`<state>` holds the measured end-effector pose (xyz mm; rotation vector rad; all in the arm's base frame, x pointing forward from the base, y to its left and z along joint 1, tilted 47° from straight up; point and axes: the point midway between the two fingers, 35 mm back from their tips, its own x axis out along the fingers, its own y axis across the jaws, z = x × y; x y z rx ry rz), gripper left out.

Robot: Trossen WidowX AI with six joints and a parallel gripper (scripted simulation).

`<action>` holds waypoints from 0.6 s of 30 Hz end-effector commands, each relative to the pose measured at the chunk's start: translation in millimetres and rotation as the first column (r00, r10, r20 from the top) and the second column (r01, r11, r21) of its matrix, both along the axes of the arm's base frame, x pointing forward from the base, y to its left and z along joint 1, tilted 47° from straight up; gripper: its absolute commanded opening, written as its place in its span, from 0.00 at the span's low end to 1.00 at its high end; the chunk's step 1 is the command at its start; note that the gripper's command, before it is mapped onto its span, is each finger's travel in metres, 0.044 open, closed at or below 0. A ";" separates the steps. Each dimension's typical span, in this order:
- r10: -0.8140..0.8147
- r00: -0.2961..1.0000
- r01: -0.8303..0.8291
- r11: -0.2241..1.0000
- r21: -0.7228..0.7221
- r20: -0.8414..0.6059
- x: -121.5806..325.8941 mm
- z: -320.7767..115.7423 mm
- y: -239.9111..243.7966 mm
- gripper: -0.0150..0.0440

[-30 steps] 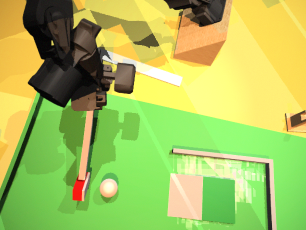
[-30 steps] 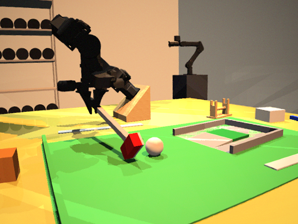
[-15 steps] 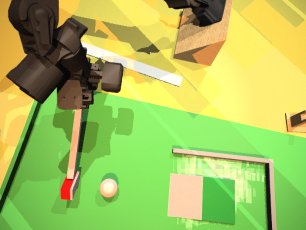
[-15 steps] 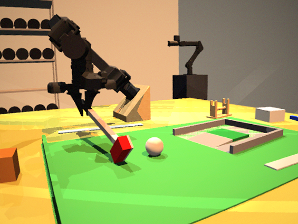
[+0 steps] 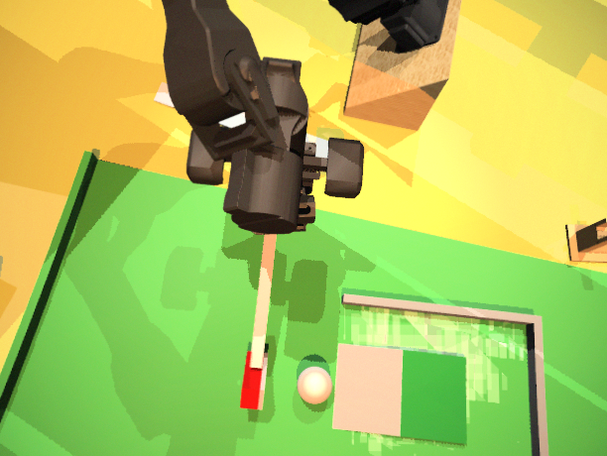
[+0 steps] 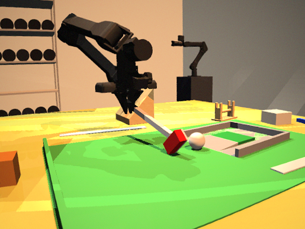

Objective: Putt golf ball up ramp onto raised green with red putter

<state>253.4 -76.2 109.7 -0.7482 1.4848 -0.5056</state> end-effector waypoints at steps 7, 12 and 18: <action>-0.003 1.000 0.003 1.000 -0.005 0.014 -1.1 15.0 23.2 0.25; -0.003 1.000 0.004 1.000 -0.006 0.013 -3.5 33.0 41.8 0.25; -0.005 1.000 0.005 1.000 -0.011 0.008 -4.7 33.4 41.0 0.25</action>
